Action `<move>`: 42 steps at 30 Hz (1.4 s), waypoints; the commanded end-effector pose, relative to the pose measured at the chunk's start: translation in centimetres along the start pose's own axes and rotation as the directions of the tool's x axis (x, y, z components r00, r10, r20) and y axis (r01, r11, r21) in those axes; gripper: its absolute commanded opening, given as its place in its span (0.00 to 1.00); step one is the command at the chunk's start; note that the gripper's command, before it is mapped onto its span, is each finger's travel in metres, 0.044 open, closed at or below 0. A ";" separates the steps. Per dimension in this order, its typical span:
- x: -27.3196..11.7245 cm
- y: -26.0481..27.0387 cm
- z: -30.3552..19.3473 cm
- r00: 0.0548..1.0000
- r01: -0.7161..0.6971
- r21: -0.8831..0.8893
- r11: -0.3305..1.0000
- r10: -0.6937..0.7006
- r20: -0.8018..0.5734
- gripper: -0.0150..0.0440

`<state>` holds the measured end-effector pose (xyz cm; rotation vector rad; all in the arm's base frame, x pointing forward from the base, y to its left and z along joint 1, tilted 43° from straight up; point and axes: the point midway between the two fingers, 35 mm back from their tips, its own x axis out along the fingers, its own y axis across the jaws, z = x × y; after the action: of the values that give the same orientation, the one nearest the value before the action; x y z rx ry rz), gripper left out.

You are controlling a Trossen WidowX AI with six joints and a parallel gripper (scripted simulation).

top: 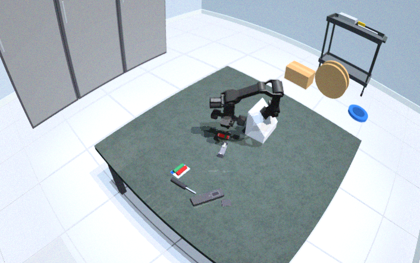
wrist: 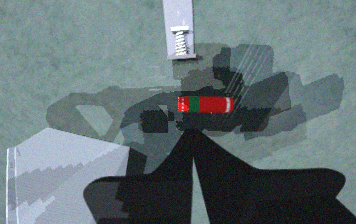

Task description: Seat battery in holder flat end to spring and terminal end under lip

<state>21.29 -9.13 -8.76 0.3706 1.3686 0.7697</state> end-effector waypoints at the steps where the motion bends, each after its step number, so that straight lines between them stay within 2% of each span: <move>1: -3.8 -0.3 -0.1 1.000 0.019 -0.007 1.000 -0.019 0.011 0.25; 14: -4.3 -0.3 -0.1 1.000 0.018 -0.002 1.000 -0.018 0.015 0.25; 16: -4.0 -0.4 -0.1 1.000 0.017 0.060 0.998 -0.018 0.013 0.34; 18: -3.3 -0.6 0.0 1.000 0.014 0.230 0.973 -0.018 0.013 0.43; 23: -1.3 -1.3 0.0 1.000 0.006 0.647 0.763 -0.018 0.012 0.63; 28: 0.7 -1.9 -0.1 1.000 -0.004 0.923 0.386 -0.018 0.013 0.63; 31: 1.9 -2.2 -0.1 1.000 -0.010 0.993 0.113 -0.018 0.013 0.63; 33: 2.4 -2.3 -0.2 1.000 -0.013 1.000 -0.011 -0.018 0.013 0.63; 42: 2.5 -2.3 -0.2 1.000 -0.013 1.000 -0.027 -0.018 0.013 0.63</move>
<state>21.73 -9.32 -11.81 1.5135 1.7128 -0.4451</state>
